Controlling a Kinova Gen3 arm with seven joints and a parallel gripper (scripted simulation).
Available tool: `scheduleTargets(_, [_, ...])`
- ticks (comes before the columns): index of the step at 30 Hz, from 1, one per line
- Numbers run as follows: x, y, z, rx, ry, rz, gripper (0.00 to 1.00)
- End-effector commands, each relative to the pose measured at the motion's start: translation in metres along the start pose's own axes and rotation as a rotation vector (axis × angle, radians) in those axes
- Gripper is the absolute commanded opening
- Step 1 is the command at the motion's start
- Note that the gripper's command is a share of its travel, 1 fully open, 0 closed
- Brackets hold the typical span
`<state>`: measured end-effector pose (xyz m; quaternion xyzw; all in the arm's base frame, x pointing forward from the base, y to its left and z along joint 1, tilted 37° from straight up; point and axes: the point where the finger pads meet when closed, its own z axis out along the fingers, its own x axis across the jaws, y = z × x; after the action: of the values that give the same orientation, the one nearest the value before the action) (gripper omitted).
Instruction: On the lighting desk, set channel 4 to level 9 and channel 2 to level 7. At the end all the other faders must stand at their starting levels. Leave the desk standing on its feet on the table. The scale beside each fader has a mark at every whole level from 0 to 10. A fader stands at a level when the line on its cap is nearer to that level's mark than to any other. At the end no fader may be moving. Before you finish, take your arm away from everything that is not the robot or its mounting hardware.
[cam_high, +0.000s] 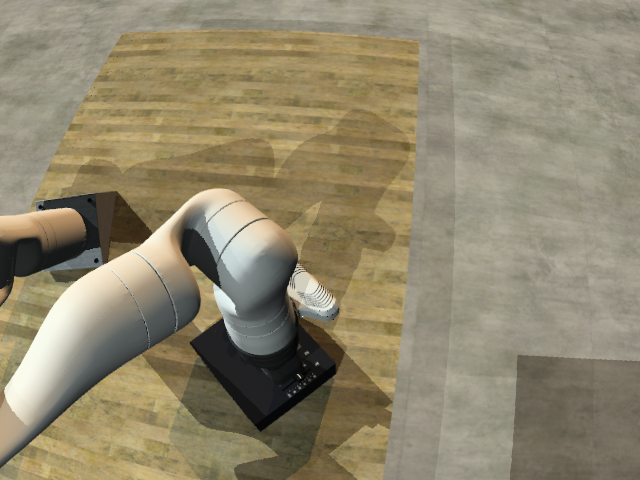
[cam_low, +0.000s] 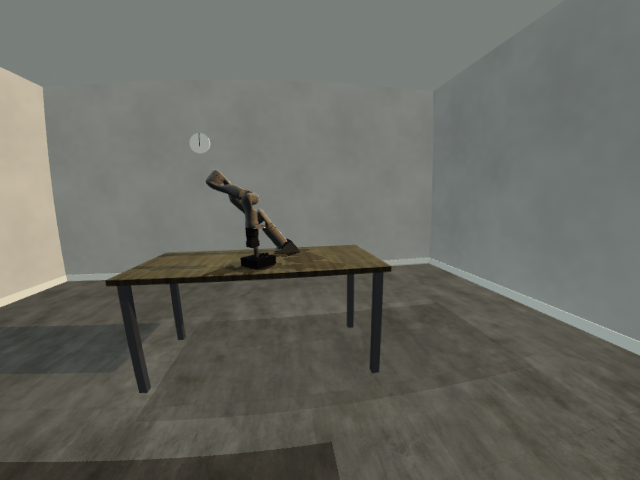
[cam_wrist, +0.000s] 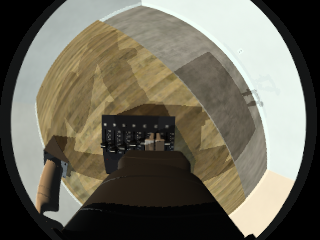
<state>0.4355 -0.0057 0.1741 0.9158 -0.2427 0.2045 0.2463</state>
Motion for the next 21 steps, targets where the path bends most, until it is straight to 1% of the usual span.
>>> scheduleTargets(1, [0.0010,0.0023,-0.0007,-0.001,0.002,0.003,0.00])
scheduleTargets(21, [0.0010,0.0057,-0.0007,-0.001,0.002,0.003,0.00])
